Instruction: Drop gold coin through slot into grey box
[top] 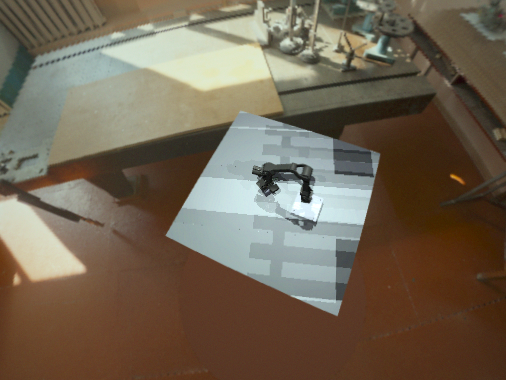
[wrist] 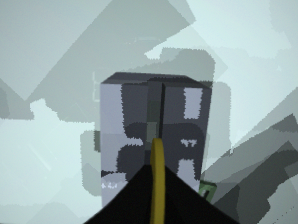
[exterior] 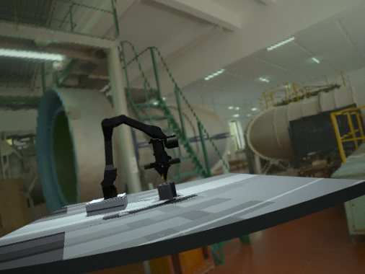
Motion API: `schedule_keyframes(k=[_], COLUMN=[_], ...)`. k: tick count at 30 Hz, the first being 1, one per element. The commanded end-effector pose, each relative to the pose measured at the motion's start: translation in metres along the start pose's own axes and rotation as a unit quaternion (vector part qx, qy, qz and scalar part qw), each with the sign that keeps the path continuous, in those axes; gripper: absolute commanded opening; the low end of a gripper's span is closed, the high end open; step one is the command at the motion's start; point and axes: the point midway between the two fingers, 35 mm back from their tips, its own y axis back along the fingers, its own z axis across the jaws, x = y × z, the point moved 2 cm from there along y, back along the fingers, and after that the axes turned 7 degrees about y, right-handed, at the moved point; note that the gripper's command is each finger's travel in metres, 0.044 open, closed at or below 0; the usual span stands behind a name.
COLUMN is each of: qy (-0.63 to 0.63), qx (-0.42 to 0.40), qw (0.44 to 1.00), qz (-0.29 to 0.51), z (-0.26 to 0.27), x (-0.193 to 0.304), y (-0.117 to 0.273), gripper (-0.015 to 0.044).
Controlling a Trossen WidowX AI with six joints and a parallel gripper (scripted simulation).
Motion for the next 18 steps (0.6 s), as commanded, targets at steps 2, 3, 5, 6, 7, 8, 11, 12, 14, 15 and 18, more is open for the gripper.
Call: schedule_keyframes(k=[2, 3, 5, 6, 7, 8, 11, 12, 14, 15, 18], qy=[-0.001, -0.001, -0.001, -0.001, -0.001, -0.001, -0.001, -0.001, -0.001, 0.000, 0.000], qx=[-0.003, -0.003, -0.003, -0.003, -0.003, -0.003, -0.003, -0.003, -0.003, 0.000, 0.000], qw=[1.000, 1.000, 1.000, 1.000, 1.000, 1.000, 1.000, 1.000, 1.000, 1.000, 1.000], qz=[0.001, 0.001, 0.001, 0.001, 0.001, 0.001, 0.001, 0.001, 0.001, 0.000, 0.000], z=[0.0013, 0.0011, 0.0009, 0.0008, 0.0007, 0.0007, 0.0008, 0.0008, 0.0011, -0.0006, -0.0006], x=[0.0006, 0.0005, 0.0004, 0.0003, 0.0003, 0.0002, 0.0003, 0.0003, 0.0004, -0.0004, -0.0004], y=[-0.0038, -0.0042, -0.0049, -0.0053, -0.0056, -0.0060, -0.0071, -0.0074, -0.0081, -0.0048, -0.0048], gripper=[0.0000, 0.0000, 0.0000, 0.0000, 0.0000, 0.0000, 0.0000, 0.0000, 0.0000, 0.0026, 0.0105])
